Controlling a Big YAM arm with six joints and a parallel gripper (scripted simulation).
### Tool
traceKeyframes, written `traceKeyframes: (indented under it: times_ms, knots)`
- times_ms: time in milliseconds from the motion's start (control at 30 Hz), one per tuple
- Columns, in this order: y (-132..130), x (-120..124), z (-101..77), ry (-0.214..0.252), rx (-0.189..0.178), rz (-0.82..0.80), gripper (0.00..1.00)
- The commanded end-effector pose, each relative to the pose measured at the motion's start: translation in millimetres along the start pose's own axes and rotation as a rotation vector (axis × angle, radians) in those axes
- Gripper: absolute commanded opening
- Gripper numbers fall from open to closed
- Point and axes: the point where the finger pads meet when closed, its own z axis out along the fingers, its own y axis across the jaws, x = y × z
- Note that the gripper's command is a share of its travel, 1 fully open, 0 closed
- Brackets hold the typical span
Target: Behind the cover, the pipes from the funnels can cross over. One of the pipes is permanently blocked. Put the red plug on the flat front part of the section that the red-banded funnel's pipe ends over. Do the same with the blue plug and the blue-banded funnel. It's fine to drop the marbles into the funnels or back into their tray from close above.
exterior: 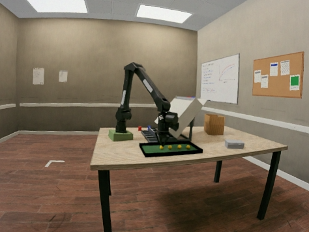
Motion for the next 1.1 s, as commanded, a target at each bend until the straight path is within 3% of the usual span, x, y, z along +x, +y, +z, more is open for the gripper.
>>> traceKeyframes:
  times_ms: [0,733,1067]
  knots:
    - [-4.5,-10.2,-5.3,-0.011,0.014,0.001,0.80]
    - [-4.5,-14.1,-5.3,-0.011,0.014,0.001,0.80]
    - [-5.0,-12.2,11.5,-0.011,0.014,0.002,0.80]
